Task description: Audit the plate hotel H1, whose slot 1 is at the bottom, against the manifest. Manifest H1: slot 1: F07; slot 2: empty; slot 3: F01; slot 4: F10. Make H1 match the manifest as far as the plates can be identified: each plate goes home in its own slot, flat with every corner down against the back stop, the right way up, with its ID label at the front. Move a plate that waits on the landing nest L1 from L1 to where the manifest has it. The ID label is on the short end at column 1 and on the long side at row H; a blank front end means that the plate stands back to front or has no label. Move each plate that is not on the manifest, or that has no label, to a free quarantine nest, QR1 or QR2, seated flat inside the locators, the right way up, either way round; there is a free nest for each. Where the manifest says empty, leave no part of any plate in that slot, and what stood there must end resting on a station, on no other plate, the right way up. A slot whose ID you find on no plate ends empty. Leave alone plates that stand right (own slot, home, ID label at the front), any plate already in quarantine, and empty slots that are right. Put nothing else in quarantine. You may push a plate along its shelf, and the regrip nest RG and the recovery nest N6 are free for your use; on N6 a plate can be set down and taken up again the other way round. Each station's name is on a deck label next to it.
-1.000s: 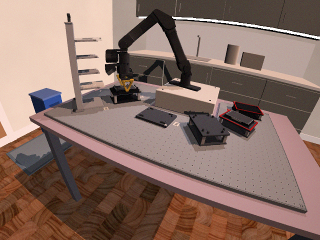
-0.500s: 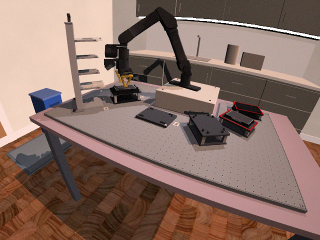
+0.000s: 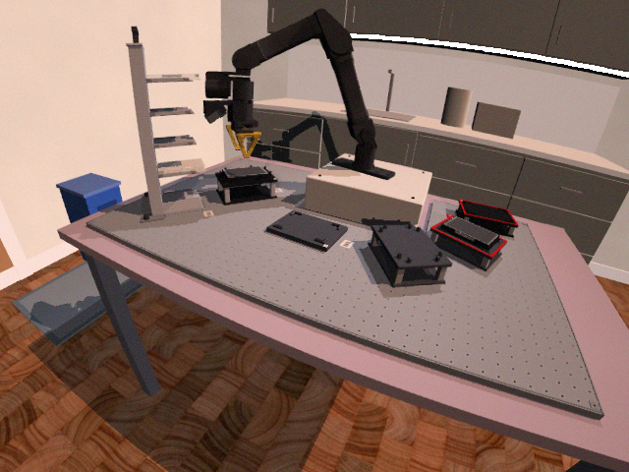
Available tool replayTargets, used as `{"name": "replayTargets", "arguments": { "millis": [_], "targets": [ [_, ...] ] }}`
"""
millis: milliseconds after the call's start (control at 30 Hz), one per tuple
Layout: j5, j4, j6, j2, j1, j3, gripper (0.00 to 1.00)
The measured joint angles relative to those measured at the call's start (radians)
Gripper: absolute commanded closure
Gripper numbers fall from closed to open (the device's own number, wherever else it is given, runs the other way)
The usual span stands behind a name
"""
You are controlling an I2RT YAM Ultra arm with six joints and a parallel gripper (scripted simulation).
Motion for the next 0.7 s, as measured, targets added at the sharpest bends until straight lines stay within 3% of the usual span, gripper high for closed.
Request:
{"name": "replayTargets", "arguments": {
  "millis": [333,700],
  "targets": [
    [0.000,-0.045,0.000,-0.011,0.000,0.017,0.00],
    [0.000,-0.137,0.000,-0.028,0.000,0.109,0.00]
  ]
}}
